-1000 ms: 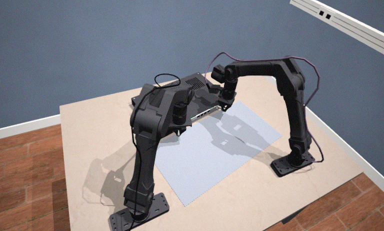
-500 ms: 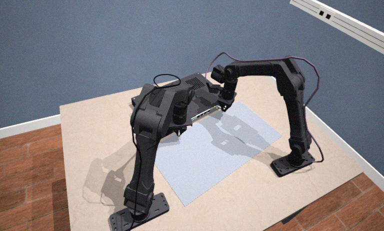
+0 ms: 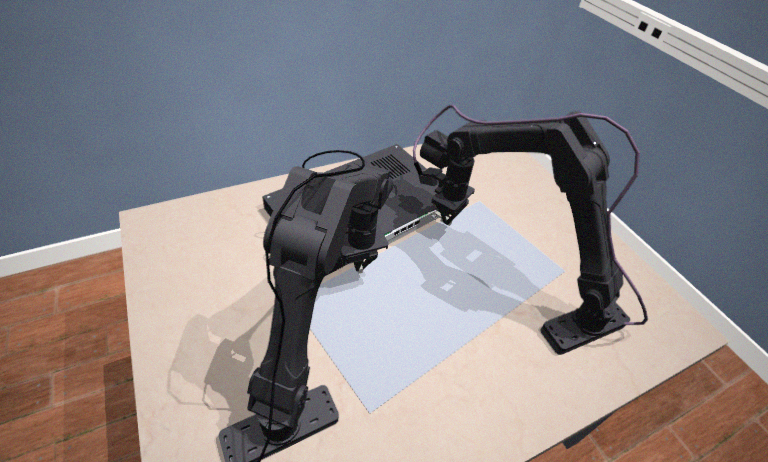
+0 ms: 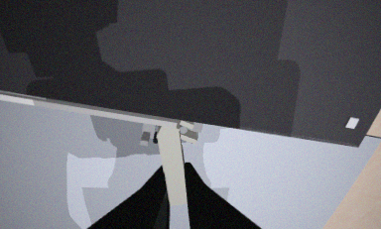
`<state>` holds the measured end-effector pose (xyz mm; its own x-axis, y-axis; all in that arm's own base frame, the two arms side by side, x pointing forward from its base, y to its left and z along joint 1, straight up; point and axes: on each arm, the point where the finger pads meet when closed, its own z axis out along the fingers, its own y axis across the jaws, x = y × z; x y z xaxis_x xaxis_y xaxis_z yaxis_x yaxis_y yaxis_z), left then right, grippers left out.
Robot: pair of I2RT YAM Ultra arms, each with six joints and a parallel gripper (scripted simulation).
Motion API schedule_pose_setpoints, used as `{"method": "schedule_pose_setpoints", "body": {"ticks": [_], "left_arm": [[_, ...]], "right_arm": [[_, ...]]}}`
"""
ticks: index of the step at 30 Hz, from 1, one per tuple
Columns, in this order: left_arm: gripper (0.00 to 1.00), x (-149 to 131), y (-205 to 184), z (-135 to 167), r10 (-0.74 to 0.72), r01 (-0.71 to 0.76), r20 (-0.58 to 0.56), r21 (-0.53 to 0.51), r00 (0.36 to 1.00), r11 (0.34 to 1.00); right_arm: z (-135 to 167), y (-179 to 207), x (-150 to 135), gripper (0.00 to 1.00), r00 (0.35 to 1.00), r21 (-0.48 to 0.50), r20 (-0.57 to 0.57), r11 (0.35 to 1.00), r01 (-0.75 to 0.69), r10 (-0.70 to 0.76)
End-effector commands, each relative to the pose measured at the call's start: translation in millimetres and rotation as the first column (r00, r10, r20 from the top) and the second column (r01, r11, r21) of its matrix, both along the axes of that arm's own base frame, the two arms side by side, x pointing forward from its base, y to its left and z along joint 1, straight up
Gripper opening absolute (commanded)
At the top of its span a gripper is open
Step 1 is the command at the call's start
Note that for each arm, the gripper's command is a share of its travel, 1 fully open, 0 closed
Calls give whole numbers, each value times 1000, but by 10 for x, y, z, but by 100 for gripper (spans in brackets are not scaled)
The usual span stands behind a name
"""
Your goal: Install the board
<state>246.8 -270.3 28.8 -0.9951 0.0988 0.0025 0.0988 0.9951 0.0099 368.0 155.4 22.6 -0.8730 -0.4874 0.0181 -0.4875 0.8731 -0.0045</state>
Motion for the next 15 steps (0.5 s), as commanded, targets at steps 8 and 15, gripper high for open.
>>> {"method": "schedule_pose_setpoints", "body": {"ticks": [8,15], "left_arm": [[3,79,-90,78,147,-147,24,-9,989,989],[3,83,-101,79,182,-181,24,-10,983,983]], "right_arm": [[155,111,133,4,986,32,74,989,144,-146],[156,127,129,4,981,36,72,983,178,-180]]}}
